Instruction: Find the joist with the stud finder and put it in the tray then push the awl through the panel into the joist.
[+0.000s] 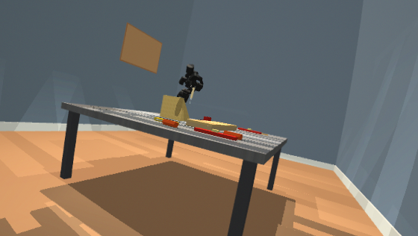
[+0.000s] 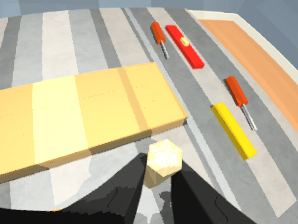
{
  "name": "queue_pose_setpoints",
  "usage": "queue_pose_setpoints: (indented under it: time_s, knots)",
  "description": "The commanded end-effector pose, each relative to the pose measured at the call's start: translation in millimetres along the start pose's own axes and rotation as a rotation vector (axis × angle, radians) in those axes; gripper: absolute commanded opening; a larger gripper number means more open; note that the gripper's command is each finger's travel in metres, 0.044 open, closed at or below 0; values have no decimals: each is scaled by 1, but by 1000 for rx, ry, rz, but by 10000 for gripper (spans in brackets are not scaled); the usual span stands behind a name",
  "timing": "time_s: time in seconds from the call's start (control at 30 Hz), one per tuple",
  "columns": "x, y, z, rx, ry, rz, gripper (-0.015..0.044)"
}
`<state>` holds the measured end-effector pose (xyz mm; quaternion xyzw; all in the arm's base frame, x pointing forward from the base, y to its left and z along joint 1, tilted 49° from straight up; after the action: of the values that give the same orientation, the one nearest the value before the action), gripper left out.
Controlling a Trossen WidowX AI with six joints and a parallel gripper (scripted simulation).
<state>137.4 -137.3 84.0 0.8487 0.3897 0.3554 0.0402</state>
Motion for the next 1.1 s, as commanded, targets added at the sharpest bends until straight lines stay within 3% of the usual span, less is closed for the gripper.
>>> queue_pose_setpoints:
  time_s: [0.0,0.57,1.07]
  knots:
    - [0,-4,-6,-68,-14,21,0]
    - [-8,-28,-20,-329,-91,115,0]
    - [24,7,-7,-233,9,5,0]
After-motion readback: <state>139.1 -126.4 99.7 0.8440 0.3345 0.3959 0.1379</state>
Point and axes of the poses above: the point midway between the two fingers, 35 mm back from their tips, its own z axis out along the fingers, its own x axis across the jaws, y = z × x, the point moved 5 cm from there along -z, back along the fingers, and after that the axes turned 1 degree about z, right-handed, at the moved point
